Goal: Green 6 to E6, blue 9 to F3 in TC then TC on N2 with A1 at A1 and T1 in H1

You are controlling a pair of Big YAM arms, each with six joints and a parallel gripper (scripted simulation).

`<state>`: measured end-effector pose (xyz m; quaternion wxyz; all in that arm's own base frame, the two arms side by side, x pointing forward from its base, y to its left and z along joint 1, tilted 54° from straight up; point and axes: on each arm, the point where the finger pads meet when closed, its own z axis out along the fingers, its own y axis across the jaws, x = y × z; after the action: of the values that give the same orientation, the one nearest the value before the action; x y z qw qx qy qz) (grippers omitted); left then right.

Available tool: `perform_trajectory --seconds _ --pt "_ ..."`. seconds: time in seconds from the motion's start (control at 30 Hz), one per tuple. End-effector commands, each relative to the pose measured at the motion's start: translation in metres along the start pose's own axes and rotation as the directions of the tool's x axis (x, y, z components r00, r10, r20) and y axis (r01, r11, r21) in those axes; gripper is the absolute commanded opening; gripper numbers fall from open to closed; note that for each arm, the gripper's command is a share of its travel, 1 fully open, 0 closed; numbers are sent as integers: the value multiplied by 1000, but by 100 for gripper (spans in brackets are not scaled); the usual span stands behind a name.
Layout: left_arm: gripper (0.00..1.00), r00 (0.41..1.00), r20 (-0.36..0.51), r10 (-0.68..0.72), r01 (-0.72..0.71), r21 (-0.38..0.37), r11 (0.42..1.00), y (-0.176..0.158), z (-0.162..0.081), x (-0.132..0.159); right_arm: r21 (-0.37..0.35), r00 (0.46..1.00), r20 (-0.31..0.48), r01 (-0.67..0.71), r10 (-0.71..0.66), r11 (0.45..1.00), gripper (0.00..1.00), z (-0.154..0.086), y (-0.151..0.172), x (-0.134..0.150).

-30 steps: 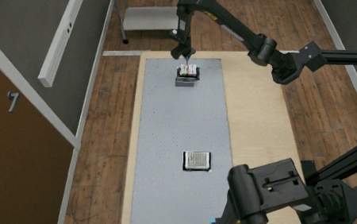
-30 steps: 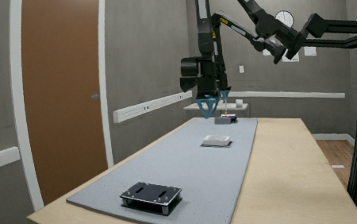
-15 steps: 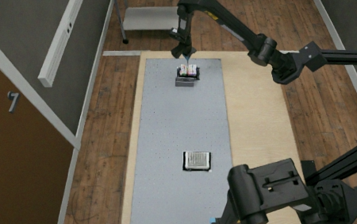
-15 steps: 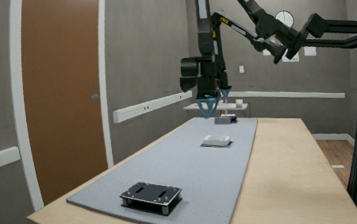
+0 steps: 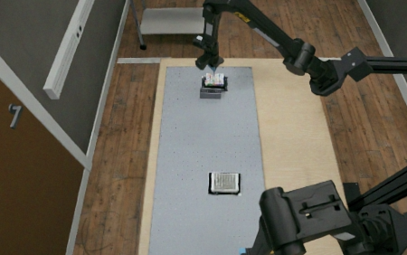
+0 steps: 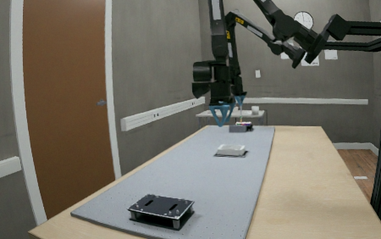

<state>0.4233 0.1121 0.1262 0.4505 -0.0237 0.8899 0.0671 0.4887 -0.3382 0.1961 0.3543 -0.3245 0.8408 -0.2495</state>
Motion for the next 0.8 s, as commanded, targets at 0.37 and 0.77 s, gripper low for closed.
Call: perform_trajectory --seconds 0.37,0.77 --pt "100 1000 2 4 -4 1 1000 0 0 0 20 1000 17 2 -2 1000 9 -7 12 -26" --pt "100 1000 2 4 -4 1 1000 0 0 0 20 1000 17 1 -2 1000 9 -8 24 -37"
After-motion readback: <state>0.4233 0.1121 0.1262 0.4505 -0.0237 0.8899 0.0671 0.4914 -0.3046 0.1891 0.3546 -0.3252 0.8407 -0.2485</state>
